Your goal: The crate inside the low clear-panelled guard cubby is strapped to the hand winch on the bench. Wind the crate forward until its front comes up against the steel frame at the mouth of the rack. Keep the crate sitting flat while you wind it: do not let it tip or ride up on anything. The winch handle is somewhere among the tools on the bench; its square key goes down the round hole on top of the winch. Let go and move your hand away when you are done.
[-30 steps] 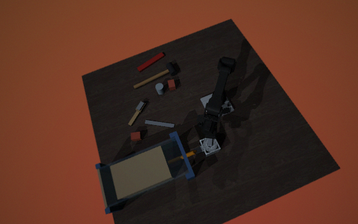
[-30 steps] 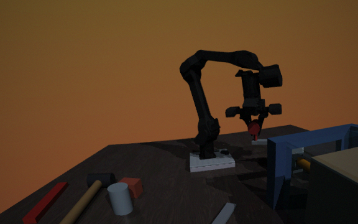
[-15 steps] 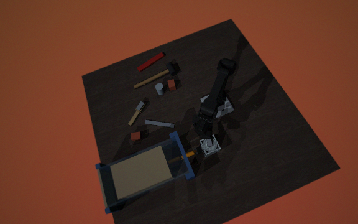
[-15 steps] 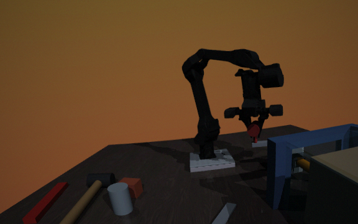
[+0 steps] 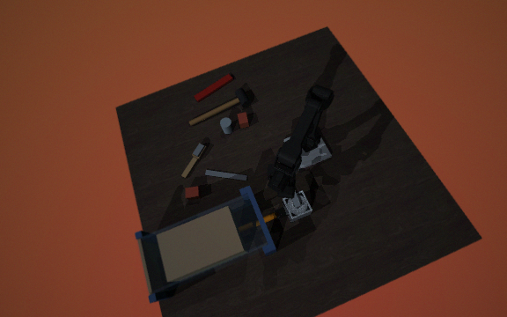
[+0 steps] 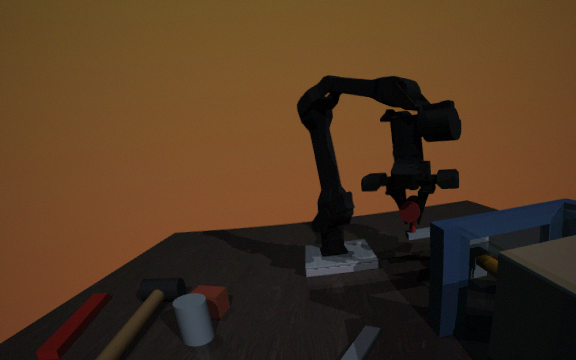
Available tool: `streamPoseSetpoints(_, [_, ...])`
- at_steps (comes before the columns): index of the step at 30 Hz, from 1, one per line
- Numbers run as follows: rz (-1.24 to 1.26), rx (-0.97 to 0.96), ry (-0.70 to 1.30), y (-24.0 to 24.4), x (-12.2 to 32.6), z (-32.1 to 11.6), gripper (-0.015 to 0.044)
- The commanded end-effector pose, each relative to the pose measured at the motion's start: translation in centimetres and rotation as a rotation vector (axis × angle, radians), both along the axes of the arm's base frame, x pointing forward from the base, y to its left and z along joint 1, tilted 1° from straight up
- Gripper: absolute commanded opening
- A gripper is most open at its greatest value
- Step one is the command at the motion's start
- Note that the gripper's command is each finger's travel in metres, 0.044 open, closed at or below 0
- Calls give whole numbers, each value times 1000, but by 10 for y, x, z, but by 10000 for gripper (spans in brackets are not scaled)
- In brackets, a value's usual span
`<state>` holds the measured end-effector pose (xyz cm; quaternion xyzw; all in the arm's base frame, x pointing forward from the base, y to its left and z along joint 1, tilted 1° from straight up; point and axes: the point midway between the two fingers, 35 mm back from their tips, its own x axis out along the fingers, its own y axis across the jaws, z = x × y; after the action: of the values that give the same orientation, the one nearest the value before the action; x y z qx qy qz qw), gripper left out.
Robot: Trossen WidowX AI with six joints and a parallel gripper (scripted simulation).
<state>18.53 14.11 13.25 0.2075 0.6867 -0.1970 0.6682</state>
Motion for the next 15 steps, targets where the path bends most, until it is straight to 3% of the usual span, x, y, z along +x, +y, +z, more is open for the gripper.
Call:
streamPoseSetpoints(1, [-8,-6,-29,0,16,-2,0])
streamPoseSetpoints(15, [-8,-6,-31,4,37,-2,0])
